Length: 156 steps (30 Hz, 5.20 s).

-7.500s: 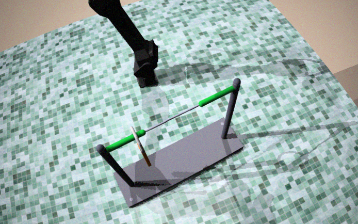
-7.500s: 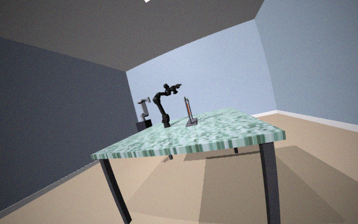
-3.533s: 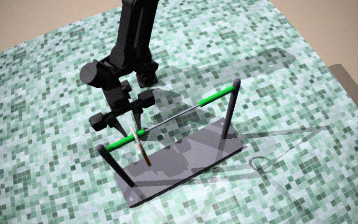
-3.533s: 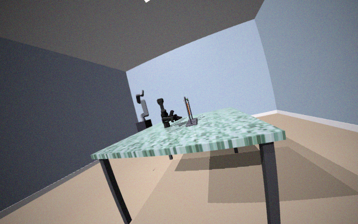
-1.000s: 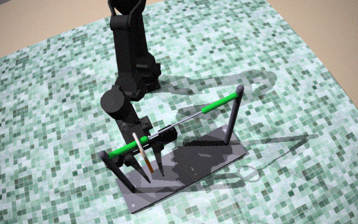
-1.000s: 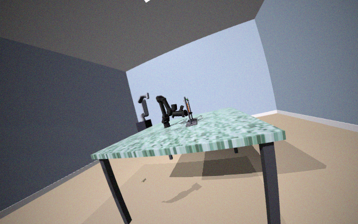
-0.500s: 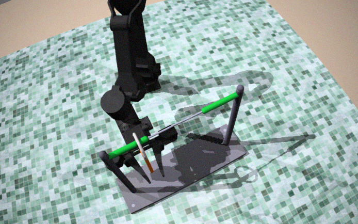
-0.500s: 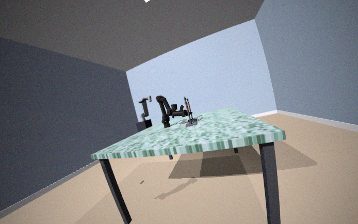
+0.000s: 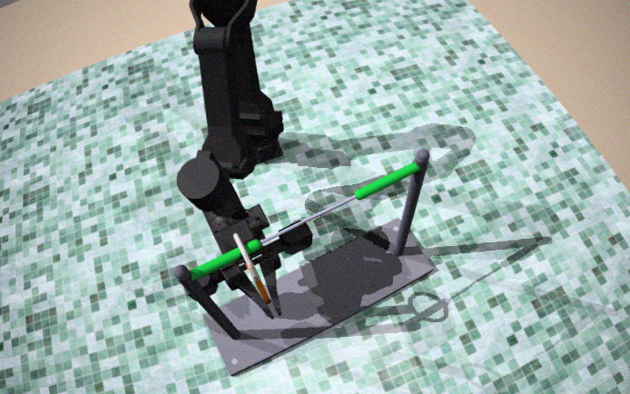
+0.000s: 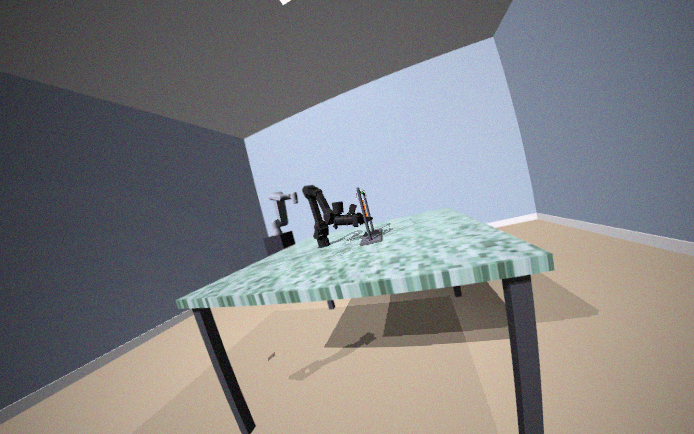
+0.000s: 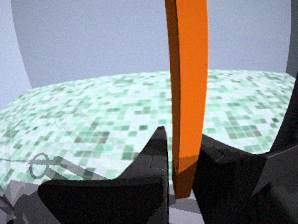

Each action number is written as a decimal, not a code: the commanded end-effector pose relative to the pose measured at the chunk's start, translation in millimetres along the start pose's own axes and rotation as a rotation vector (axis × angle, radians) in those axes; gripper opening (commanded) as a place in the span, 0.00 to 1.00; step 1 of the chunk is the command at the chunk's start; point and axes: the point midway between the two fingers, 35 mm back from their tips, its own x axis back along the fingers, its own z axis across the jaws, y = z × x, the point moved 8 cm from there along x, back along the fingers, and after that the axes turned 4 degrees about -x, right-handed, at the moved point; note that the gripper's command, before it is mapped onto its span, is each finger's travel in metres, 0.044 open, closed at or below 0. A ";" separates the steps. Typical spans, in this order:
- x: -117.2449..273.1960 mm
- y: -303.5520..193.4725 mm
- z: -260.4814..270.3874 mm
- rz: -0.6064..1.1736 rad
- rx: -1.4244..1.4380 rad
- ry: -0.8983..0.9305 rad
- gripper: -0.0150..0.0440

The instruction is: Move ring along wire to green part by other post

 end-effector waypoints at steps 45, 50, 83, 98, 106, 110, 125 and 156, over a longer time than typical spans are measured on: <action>2.7 17.7 -0.6 -0.001 0.004 0.007 0.00; 2.7 17.7 -0.6 -0.001 0.004 0.007 0.00; 2.3 17.0 15.8 0.002 0.003 0.020 0.00; 2.0 16.4 29.8 0.004 0.003 0.030 0.00; 1.9 16.1 36.7 0.005 0.008 0.037 0.00; 1.8 16.0 39.7 0.006 0.012 0.043 0.00; 1.4 15.9 49.1 0.010 0.043 0.071 0.00; 22.1 24.6 87.3 0.177 -0.035 0.042 0.00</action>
